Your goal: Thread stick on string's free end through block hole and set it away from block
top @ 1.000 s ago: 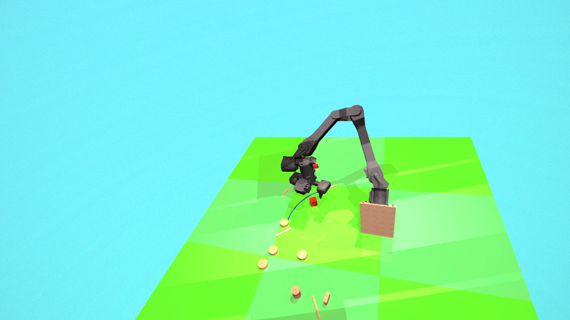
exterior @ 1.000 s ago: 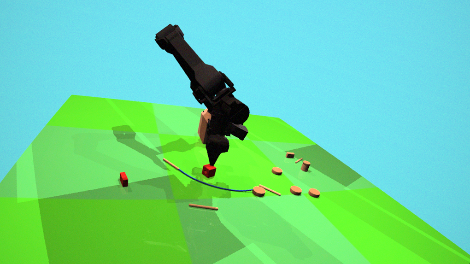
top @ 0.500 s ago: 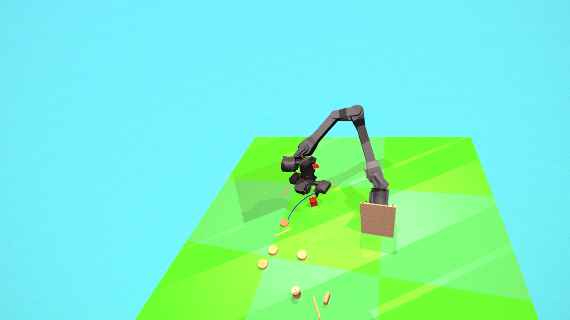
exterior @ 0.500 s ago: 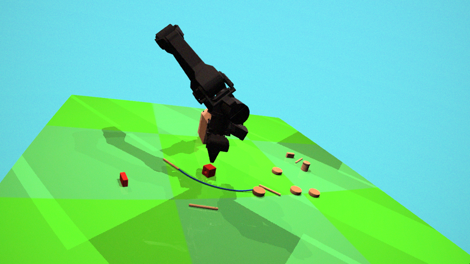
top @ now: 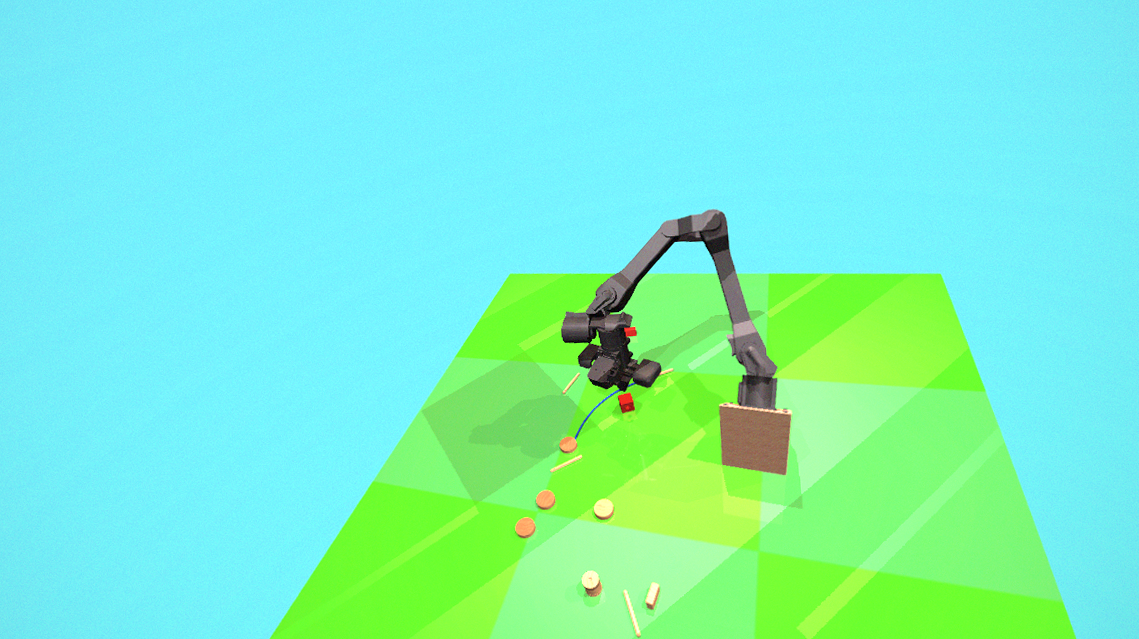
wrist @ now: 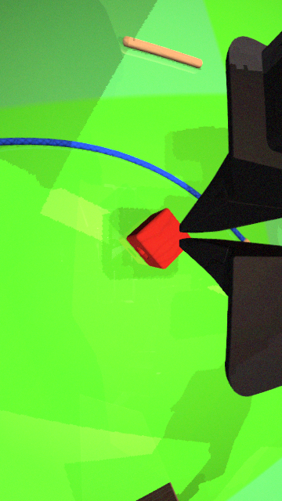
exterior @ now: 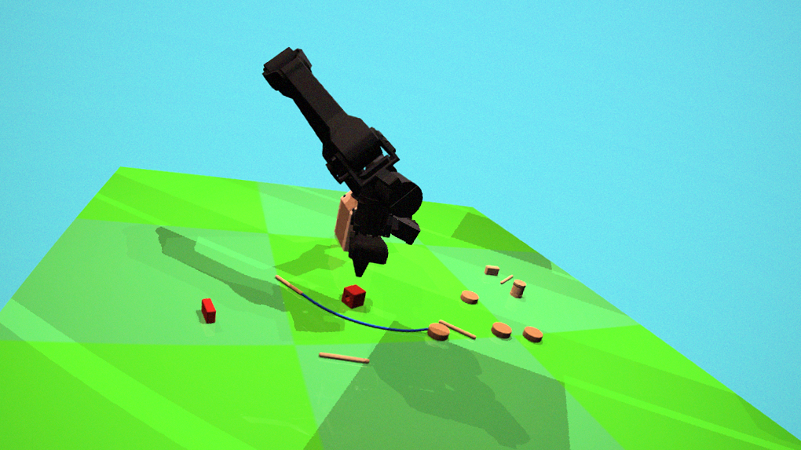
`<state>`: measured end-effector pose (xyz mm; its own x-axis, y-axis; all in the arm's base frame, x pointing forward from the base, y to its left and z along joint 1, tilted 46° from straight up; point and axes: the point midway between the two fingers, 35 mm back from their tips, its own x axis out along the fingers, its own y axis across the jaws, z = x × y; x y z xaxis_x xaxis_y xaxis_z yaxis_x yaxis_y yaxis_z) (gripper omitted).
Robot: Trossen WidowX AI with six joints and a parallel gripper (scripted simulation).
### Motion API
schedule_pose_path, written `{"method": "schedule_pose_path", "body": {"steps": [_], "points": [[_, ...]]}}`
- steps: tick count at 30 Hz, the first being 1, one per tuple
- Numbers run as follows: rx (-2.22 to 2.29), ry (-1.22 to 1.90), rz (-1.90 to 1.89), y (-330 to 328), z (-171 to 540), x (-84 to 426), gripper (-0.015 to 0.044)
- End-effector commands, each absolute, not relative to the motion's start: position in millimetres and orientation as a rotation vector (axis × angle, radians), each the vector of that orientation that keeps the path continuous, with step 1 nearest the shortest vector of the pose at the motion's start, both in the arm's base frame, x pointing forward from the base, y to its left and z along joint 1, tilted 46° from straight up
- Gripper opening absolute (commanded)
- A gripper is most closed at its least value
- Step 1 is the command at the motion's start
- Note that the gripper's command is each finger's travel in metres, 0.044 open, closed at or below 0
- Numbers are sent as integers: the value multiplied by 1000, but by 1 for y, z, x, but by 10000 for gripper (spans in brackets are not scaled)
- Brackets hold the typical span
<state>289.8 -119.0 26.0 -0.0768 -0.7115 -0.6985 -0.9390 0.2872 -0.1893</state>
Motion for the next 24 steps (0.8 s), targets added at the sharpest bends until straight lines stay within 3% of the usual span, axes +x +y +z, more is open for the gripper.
{"method": "schedule_pose_path", "body": {"steps": [1, 13, 22, 24], "points": [[-1484, 1847, 406, -119, 26, 290, 0], [-1484, 1847, 406, -119, 26, 290, 0], [-1484, 1847, 406, -119, 26, 290, 236], [-1484, 1847, 406, -119, 26, 290, 244]]}}
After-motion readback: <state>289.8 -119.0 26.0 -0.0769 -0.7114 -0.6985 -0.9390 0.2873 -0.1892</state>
